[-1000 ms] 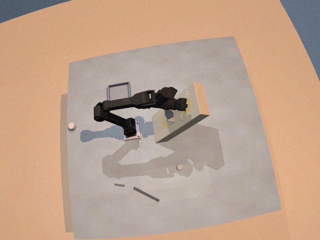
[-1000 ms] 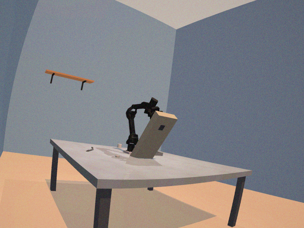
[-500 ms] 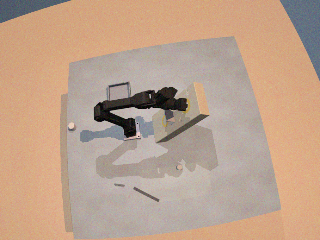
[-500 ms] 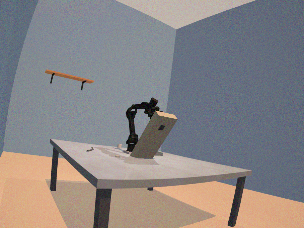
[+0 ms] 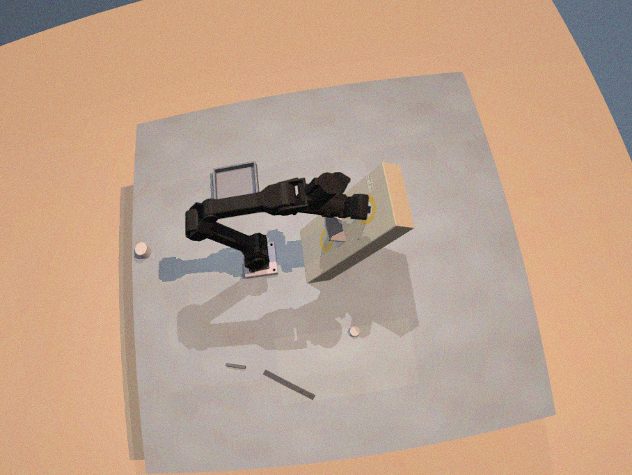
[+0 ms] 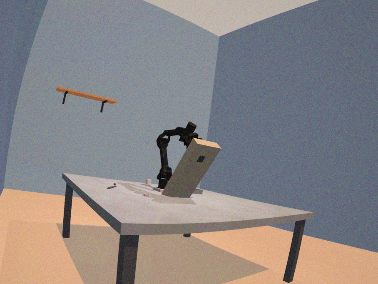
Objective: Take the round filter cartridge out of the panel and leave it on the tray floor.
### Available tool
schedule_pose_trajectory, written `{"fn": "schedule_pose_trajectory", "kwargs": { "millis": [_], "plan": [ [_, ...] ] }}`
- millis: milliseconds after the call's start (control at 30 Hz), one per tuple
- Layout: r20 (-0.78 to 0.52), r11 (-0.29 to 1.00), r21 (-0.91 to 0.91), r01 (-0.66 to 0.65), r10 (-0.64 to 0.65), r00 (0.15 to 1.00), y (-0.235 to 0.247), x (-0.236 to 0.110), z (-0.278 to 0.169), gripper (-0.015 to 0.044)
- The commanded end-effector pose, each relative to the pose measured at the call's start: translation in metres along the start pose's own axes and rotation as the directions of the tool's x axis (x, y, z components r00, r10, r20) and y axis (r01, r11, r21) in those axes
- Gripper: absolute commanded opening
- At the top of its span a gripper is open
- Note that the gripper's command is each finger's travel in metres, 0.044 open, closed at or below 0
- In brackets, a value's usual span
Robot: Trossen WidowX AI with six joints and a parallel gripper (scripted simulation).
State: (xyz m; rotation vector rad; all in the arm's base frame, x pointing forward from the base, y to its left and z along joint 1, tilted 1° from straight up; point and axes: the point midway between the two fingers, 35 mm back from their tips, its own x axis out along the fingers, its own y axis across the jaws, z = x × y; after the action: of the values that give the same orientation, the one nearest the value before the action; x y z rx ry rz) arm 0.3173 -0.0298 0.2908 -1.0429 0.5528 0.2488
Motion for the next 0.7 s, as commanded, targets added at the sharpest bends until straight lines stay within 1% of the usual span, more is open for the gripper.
{"fn": "schedule_pose_trajectory", "kwargs": {
  "millis": [0,167,333,500,667],
  "plan": [
    [-0.003,0.999,0.039,0.001,0.000,1.000,-0.0010,0.0049,-0.0002,0.0000],
    [-0.004,0.980,0.198,0.001,-0.001,1.000,-0.0016,0.0090,-0.0002,0.0000],
    [-0.004,0.932,0.362,0.002,-0.001,1.000,-0.0018,0.0103,-0.0002,0.0000],
    [-0.004,0.856,0.517,0.003,-0.001,1.000,-0.0018,0.0105,-0.0002,0.0000],
    [-0.004,0.753,0.658,0.003,-0.001,1.000,-0.0018,0.0103,-0.0002,0.0000]
  ]
}}
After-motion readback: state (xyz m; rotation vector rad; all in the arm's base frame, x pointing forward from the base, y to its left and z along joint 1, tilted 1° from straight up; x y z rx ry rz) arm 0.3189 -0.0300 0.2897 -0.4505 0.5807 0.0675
